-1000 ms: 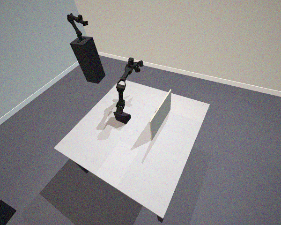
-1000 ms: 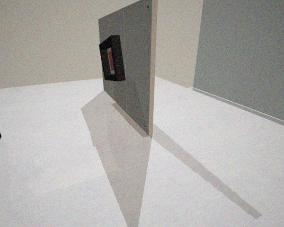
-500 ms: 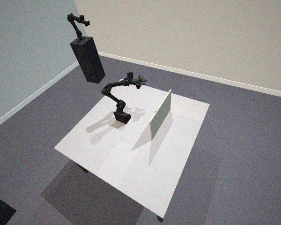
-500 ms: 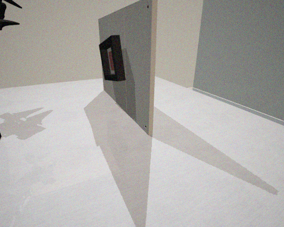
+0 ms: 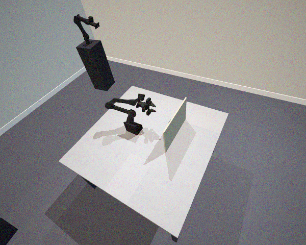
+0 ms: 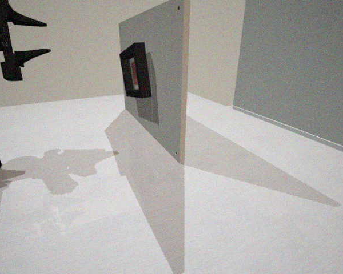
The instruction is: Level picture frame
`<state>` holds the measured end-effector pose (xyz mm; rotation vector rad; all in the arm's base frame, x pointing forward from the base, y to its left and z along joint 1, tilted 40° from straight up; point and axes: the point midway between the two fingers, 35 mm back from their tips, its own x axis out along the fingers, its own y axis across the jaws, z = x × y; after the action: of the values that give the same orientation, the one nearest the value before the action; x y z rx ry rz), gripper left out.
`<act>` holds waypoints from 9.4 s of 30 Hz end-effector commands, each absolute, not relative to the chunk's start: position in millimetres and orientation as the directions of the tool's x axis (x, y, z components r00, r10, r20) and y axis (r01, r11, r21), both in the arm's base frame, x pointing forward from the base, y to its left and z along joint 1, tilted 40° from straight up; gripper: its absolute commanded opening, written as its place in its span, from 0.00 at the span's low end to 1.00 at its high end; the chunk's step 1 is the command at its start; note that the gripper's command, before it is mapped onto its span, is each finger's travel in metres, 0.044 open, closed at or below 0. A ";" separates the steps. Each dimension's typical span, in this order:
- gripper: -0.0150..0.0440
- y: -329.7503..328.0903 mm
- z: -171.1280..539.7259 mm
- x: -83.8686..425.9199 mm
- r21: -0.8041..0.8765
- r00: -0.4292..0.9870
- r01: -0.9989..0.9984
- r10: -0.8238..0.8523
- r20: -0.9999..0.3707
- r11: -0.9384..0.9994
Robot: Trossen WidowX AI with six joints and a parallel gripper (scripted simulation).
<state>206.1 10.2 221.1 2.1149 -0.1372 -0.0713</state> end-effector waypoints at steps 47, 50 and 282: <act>0.69 3.5 217.6 205.4 0.860 0.987 -0.087 -0.159 0.006 -0.502; 0.69 3.5 217.6 205.4 0.860 0.987 -0.087 -0.159 0.006 -0.502; 0.25 -3.8 203.0 404.2 0.861 0.987 -0.094 -0.159 0.015 -0.500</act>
<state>404.3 -0.3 197.4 2.1008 -0.1595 -0.0894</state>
